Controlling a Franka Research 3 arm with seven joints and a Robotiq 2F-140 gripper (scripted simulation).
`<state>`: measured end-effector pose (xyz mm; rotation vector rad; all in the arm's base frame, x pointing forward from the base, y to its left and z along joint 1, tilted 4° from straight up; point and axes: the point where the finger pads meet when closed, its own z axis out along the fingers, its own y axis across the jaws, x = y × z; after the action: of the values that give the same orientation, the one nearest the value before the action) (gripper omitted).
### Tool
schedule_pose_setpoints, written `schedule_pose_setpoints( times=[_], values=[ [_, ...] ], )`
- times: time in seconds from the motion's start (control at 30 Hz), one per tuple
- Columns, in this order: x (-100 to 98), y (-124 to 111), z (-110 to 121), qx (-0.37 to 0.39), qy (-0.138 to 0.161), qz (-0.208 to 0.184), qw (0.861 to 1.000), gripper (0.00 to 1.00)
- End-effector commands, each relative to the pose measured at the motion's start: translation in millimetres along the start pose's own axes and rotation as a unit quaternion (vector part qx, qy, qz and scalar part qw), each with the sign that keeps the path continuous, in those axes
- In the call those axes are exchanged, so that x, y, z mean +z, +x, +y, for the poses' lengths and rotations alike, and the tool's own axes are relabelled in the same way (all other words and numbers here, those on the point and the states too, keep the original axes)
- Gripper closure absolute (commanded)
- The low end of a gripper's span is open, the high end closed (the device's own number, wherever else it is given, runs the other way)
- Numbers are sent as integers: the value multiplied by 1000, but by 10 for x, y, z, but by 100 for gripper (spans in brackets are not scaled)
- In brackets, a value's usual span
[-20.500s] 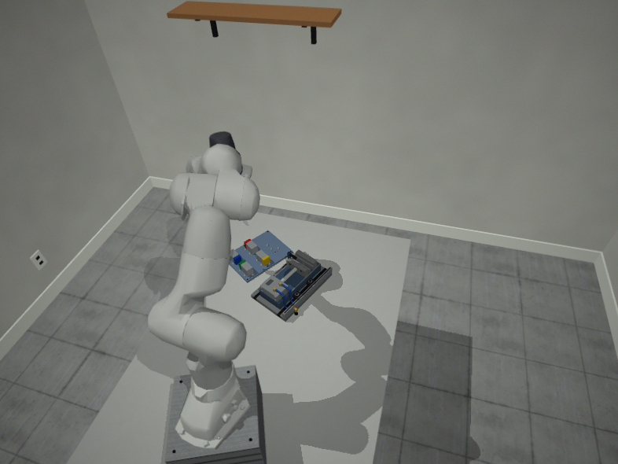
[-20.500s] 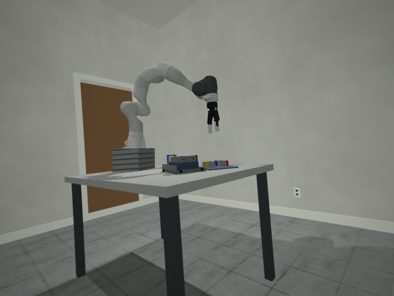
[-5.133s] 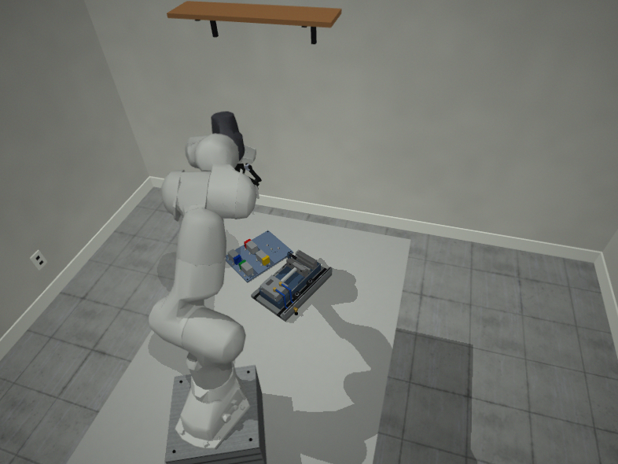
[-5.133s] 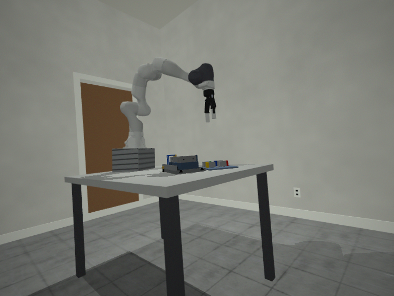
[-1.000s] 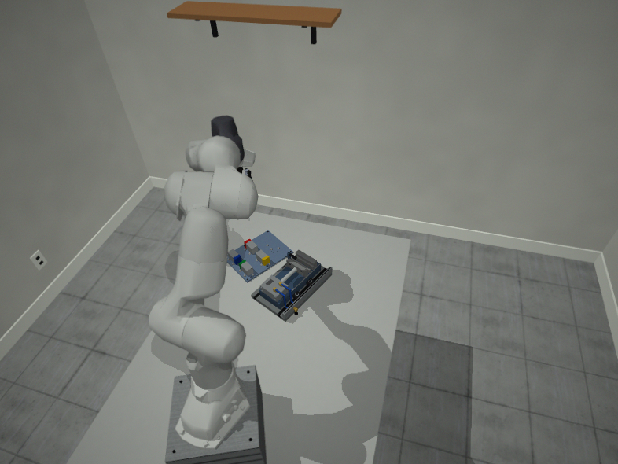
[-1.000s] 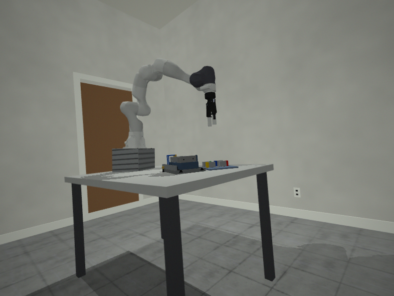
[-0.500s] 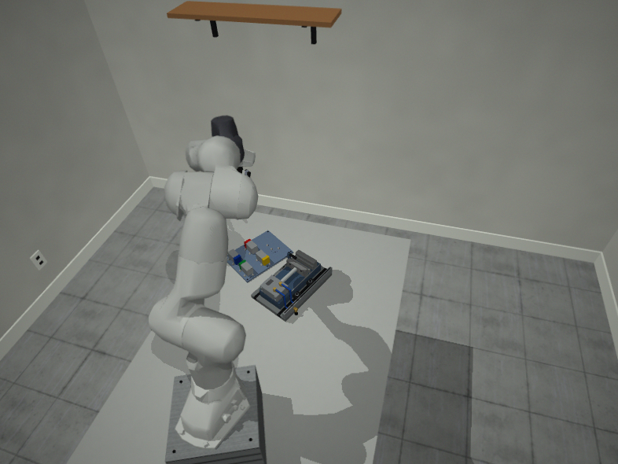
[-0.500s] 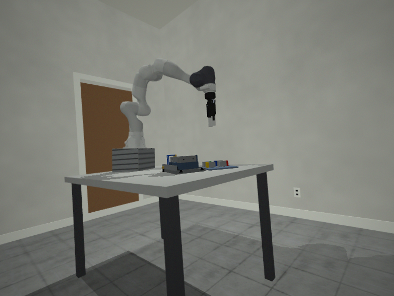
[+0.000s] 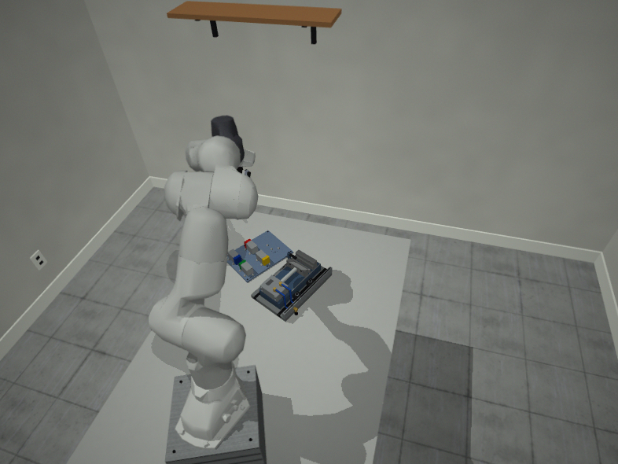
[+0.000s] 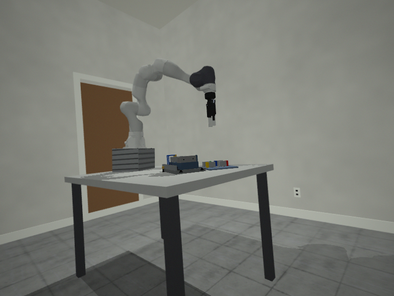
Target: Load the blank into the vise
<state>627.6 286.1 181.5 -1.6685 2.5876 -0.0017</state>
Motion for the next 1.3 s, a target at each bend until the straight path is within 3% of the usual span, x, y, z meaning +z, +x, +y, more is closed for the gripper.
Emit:
schedule_pose_setpoints(
  times=[0.0, 0.43, 0.6, 1.0, 1.17, 1.27],
  values=[
    [-1, -1, 0, 0, 0, 0, 1000, 60],
    [-1, -1, 0, 0, 0, 0, 1000, 60],
    [476, 113, -97, 7, 1, -2, 1000, 60],
    [476, 113, -97, 7, 1, -2, 1000, 60],
    [975, 247, -180, 7, 1, -2, 1000, 60],
    [975, 247, -180, 7, 1, -2, 1000, 60]
  ],
)
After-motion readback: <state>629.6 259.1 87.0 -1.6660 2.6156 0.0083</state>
